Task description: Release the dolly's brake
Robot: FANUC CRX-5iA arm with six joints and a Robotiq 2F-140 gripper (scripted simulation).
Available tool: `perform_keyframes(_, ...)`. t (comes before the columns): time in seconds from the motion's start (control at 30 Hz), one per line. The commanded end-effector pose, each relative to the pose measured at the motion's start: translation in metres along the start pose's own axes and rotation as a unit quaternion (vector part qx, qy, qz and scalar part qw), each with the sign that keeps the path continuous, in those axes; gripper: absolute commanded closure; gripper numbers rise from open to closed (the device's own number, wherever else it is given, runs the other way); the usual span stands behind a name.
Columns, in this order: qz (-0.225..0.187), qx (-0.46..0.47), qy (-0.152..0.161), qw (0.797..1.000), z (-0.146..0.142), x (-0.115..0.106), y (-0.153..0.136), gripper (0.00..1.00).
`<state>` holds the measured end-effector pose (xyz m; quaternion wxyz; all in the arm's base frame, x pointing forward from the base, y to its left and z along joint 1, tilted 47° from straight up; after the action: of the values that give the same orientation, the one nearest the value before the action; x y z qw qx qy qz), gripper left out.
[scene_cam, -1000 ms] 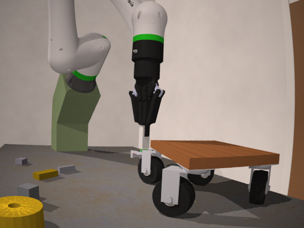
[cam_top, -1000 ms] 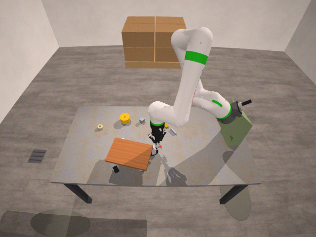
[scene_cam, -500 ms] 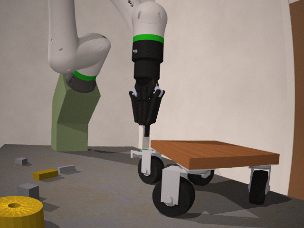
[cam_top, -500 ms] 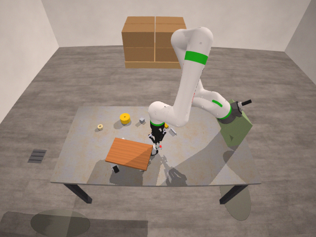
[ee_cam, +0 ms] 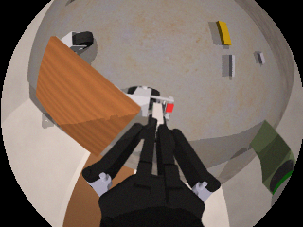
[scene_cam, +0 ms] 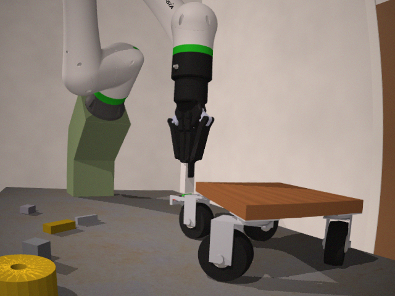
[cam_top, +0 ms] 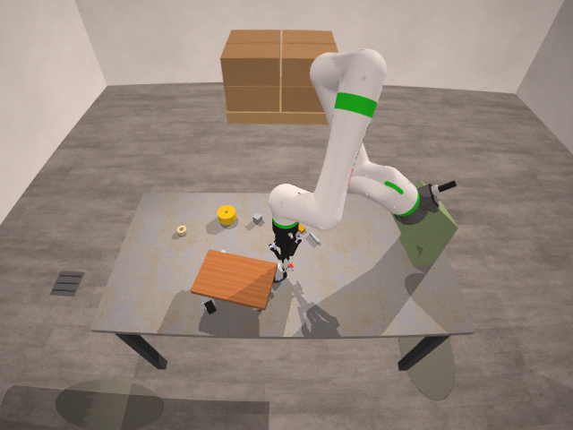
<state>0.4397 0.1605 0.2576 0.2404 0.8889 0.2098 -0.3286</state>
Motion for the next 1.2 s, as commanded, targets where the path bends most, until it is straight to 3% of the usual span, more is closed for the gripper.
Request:
perform_keyframes(0.0,0.0,0.0,0.0,1.0,-0.0002,-0.0001,0.0,1.0)
perform_keyframes(1.17,0.0,0.0,0.0,1.0,-0.0002,0.0069,0.0,1.0)
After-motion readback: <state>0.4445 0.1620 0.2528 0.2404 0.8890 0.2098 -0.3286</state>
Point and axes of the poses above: the point where the finger pads meet when closed, its own x axis out along the fingers, its own z axis across the jaws, y = z × x, the point moved 4 cm from there along -x, back along the fingers, and after that the axes turned 14 degrees about -x, right-handed, at the moved point
